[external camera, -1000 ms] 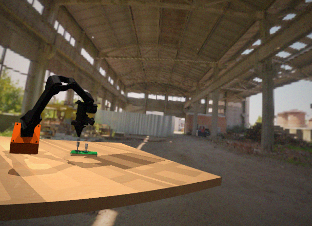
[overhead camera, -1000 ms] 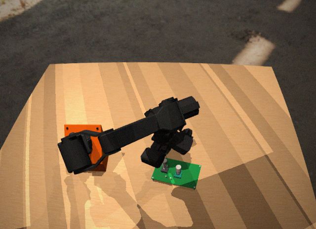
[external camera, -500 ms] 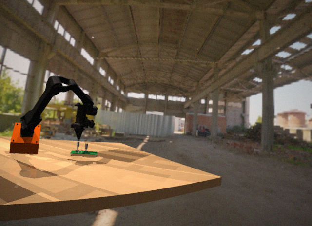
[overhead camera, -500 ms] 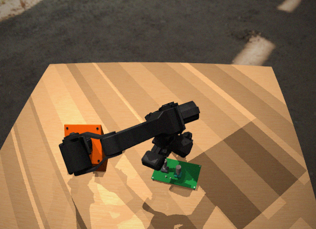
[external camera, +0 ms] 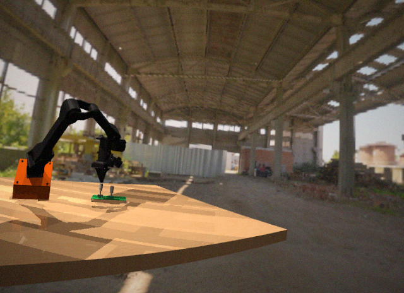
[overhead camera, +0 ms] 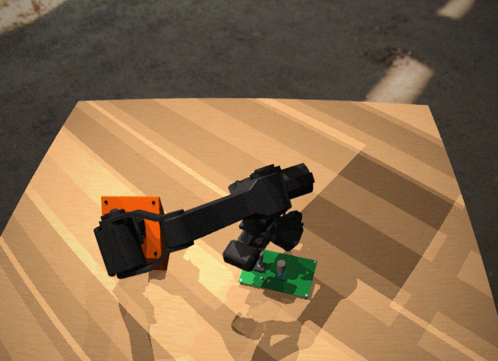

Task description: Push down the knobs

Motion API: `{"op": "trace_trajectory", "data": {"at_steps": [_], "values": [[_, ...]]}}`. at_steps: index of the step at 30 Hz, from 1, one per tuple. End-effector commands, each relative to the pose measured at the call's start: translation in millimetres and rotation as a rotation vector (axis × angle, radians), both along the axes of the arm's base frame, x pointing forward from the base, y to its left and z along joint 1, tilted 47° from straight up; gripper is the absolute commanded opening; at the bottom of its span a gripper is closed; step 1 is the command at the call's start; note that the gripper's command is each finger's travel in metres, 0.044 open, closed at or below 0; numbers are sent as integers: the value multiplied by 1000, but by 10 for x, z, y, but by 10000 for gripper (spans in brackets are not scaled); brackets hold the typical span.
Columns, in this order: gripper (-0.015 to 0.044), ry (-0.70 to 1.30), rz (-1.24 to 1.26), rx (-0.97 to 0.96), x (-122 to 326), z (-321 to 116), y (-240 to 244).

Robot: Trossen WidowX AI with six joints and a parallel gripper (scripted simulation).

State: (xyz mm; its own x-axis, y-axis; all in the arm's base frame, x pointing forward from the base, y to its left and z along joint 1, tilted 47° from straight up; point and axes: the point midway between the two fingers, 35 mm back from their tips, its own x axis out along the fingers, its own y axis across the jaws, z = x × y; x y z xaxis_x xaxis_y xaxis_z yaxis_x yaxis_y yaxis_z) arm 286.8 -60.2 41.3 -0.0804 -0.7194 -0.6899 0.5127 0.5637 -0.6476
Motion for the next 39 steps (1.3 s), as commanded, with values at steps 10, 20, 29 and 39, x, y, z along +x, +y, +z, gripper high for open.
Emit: {"op": "trace_trajectory", "data": {"at_steps": [10, 20, 29, 39], "values": [[0, 4, 4, -6, -7, -20, -30], [0, 4, 4, -6, -9, -38, -50], [0, 4, 4, -6, -8, -32, -44], [0, 4, 4, -6, -8, -32, -44]]}}
